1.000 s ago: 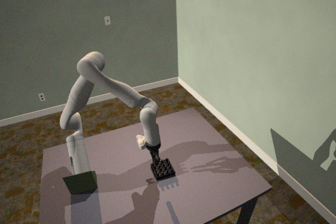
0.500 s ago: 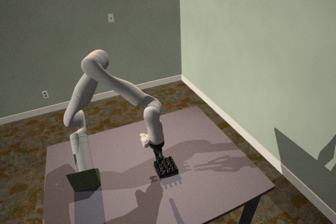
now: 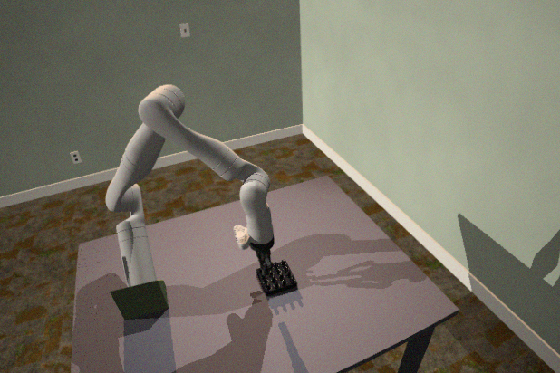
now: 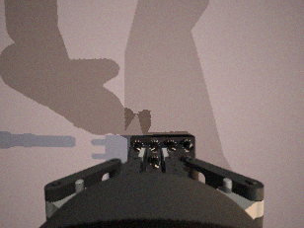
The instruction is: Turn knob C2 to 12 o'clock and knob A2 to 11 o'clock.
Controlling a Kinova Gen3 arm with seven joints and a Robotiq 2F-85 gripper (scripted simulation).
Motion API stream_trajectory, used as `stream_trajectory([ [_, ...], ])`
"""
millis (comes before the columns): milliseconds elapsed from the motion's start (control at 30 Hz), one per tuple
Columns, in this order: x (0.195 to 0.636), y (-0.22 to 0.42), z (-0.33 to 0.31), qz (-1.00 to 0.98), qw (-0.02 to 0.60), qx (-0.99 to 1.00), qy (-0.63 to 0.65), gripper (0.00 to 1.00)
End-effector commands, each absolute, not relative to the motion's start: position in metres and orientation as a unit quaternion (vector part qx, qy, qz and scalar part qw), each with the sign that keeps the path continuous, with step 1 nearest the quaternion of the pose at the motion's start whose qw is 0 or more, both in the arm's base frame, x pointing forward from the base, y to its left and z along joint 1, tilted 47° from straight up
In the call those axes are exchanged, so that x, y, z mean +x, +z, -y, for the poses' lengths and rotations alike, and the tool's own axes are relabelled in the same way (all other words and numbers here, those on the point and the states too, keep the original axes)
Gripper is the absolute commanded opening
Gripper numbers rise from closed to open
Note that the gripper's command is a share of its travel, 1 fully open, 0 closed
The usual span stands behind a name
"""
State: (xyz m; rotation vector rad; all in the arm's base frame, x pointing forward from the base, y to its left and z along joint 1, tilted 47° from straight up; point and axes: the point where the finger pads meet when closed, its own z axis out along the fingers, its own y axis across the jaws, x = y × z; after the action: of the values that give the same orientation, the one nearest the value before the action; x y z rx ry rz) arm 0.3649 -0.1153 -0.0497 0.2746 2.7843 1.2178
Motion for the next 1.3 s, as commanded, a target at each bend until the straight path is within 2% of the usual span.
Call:
stream_trajectory([
  [0, 0.365, -0.051, 0.113, -0.911, 0.044, 0.089, 0.4, 0.19],
  [1267, 0.369, -0.068, 0.095, -0.911, 0.044, 0.089, 0.4, 0.19],
])
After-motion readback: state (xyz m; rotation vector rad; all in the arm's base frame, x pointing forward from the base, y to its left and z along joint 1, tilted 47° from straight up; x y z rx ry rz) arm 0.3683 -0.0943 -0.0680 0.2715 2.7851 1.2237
